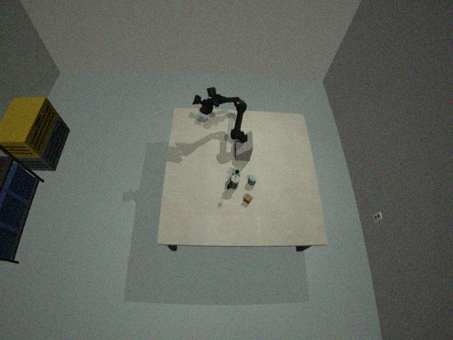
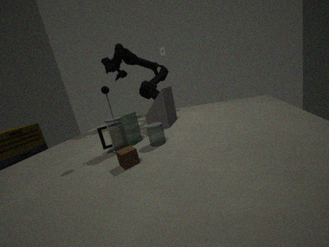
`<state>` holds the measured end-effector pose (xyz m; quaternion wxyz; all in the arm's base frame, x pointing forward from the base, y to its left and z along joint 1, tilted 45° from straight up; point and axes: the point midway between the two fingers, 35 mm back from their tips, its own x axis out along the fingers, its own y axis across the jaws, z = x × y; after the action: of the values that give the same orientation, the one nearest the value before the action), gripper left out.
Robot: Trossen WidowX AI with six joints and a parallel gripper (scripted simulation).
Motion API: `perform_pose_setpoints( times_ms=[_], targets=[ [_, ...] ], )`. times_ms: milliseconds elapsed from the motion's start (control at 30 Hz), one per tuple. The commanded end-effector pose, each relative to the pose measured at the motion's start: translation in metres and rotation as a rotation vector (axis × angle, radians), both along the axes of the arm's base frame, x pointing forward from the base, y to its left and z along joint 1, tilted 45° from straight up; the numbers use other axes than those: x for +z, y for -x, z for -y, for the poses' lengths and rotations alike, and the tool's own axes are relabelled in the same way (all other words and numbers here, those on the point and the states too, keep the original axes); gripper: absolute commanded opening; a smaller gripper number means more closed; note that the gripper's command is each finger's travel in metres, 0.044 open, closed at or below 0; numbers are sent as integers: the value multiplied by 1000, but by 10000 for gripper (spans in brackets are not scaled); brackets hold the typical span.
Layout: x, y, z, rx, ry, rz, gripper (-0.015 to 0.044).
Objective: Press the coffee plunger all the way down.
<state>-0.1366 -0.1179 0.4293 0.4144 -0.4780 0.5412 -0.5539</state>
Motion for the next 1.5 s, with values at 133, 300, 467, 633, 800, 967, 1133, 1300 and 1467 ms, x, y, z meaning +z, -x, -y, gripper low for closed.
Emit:
perform_pose_setpoints(
  times_ms=[133, 300, 467, 633, 800, 967, 1133, 1300, 1467],
  targets=[
    [9, -17, 6, 59, 37, -1, 440],
    [21, -62, 16, 169, 83, -2, 440],
    [27, -99, 21, 293, 123, -15, 440],
    [25, -148, 25, 418, 117, 15, 440],
    [11, -225, 19, 598, 67, 89, 440],
    [2, -276, 5, 754, 40, 127, 440],
    [-30, -338, -23, 886, -81, 251, 440],
    [-74, -392, -68, 1003, -226, 360, 440],
    [-118, -425, -116, 1078, -360, 461, 440]
  ],
)
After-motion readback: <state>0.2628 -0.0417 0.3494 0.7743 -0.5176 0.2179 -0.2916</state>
